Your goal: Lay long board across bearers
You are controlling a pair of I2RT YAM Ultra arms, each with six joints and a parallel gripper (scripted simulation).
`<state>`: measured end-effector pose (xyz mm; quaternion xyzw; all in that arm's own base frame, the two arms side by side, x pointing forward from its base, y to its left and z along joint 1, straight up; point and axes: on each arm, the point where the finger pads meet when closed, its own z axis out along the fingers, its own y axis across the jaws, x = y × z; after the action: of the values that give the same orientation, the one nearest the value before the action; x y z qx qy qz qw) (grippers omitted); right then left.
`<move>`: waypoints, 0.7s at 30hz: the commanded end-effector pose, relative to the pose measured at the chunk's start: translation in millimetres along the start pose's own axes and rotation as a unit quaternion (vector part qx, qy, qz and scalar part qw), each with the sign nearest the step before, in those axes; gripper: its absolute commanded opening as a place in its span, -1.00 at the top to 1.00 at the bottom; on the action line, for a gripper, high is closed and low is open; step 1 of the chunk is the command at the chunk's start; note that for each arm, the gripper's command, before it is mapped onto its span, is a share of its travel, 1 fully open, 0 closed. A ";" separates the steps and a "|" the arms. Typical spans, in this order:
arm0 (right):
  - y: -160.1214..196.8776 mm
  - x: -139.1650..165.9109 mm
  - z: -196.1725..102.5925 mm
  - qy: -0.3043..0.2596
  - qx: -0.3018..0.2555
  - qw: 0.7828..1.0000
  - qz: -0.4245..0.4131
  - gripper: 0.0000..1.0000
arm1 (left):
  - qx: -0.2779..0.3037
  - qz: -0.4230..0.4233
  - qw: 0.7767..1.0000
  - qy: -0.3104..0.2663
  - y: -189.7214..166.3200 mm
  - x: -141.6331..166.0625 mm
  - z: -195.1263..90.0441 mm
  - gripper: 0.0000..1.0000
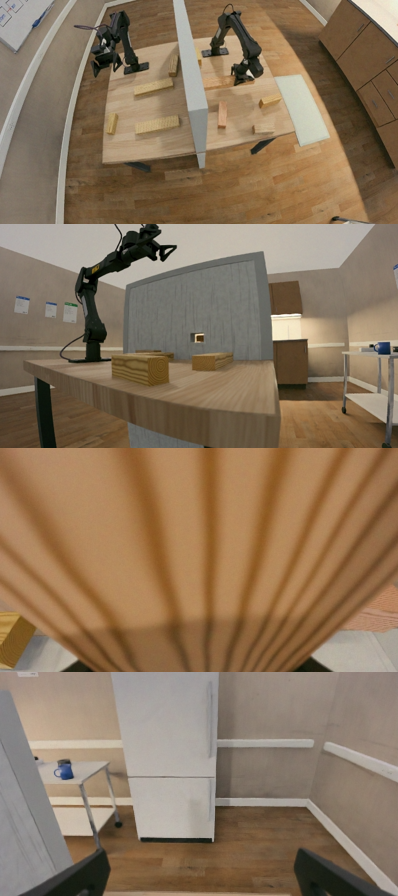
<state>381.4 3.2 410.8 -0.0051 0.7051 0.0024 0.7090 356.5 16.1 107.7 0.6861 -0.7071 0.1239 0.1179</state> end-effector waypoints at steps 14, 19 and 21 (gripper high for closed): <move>-2.8 -27.0 -9.1 -0.028 0.006 1.000 0.002 -1.00 | 0.021 0.005 1.000 0.017 -1.0 24.6 -10.3 1.00; -2.8 -27.0 -9.1 -0.028 0.006 1.000 0.002 -1.00 | 0.020 0.005 1.000 0.017 0.0 26.8 -4.9 1.00; -2.8 -27.0 -9.1 -0.028 0.006 1.000 0.002 -1.00 | 0.024 0.009 1.000 0.016 -2.9 28.4 -11.1 1.00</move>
<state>381.4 3.2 410.8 -0.0051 0.7051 0.0024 0.7090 356.3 4.4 108.3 0.6867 -0.7063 0.1249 0.1180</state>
